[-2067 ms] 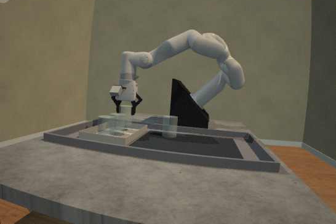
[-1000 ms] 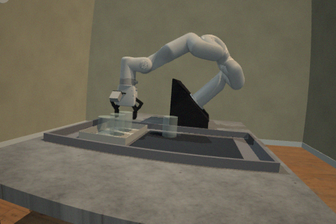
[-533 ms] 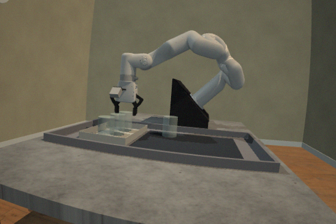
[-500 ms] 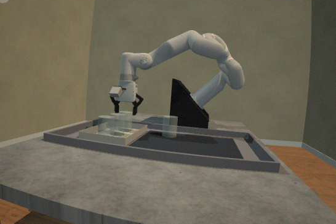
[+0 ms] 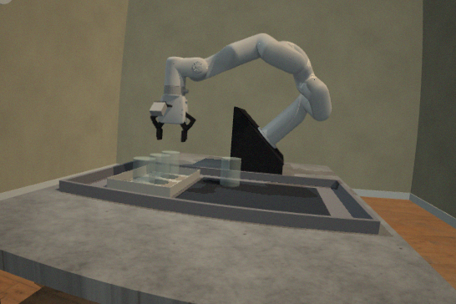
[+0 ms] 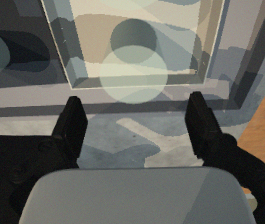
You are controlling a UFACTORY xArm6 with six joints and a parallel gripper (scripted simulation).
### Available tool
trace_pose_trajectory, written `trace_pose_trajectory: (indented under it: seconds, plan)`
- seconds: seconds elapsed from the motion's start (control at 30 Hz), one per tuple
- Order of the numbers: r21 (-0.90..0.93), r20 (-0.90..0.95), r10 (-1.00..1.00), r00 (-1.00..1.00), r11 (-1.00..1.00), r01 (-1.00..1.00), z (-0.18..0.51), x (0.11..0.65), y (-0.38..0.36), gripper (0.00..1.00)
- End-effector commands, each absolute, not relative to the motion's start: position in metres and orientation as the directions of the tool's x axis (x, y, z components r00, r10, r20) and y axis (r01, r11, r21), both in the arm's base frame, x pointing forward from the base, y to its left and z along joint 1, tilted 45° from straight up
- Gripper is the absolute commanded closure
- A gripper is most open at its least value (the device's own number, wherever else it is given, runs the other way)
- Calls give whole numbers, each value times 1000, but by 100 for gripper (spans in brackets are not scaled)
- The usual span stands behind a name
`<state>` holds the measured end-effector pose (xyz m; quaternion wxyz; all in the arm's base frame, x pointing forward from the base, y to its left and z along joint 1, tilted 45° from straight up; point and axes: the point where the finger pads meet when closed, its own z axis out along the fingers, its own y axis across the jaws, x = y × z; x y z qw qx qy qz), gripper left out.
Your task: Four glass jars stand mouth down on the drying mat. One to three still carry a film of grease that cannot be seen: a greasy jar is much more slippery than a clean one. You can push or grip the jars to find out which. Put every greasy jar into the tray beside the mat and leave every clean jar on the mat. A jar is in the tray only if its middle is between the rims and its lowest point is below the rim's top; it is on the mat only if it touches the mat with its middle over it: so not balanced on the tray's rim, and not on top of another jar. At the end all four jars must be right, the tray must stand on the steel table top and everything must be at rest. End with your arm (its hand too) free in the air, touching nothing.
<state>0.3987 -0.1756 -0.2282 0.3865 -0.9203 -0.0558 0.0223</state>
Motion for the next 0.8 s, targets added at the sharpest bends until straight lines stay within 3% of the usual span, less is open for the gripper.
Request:
trace_pose_trajectory:
  seconds: [0.0, 0.77]
  plan:
    - [-712, 5, 119, 993, -697, 87, -220, 401, -184, 0]
    - [-712, 5, 119, 993, -697, 87, -207, 402, -198, 0]
